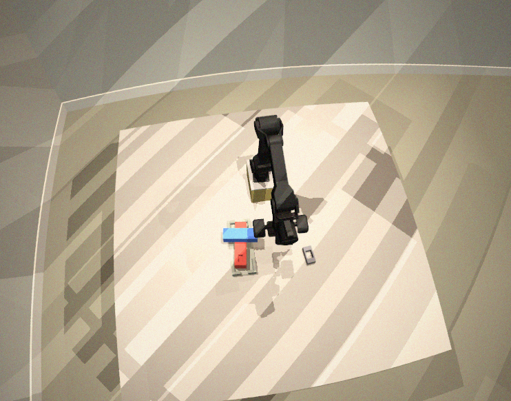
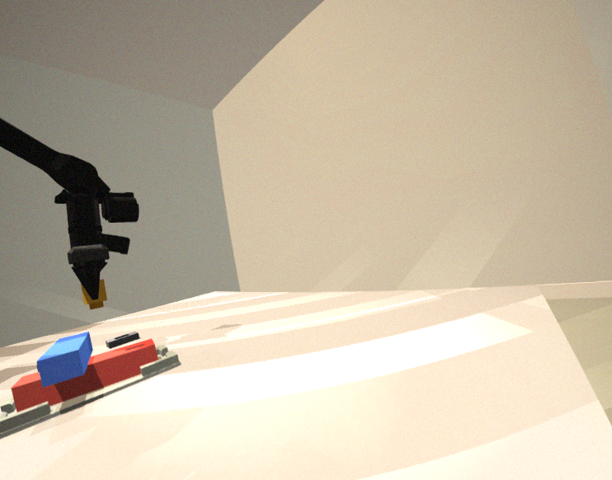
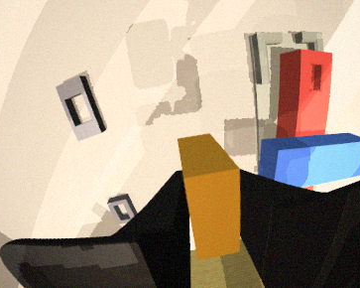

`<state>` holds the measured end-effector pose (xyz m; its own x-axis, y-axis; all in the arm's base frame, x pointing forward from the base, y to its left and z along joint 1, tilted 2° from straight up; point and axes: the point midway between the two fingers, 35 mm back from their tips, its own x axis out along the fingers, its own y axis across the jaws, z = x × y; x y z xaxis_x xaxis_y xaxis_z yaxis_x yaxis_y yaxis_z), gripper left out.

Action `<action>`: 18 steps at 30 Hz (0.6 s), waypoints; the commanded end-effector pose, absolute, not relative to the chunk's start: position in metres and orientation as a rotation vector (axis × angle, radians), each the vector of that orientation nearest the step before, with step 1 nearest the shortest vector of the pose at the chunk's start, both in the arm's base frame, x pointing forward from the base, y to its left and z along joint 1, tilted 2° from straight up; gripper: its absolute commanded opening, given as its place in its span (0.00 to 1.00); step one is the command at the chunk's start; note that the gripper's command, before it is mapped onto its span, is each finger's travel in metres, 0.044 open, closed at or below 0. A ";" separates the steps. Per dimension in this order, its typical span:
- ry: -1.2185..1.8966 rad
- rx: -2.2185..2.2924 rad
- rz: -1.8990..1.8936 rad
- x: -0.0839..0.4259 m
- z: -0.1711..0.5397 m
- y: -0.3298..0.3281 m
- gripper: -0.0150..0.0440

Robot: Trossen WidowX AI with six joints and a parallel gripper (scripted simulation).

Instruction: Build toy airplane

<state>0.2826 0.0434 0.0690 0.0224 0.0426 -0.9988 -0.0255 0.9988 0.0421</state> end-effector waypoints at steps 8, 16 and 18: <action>1.539 0.025 0.038 0.300 0.065 0.017 0.25; 1.534 0.039 0.026 0.308 0.060 -0.004 0.25; 1.532 0.045 0.023 0.310 0.058 -0.008 0.25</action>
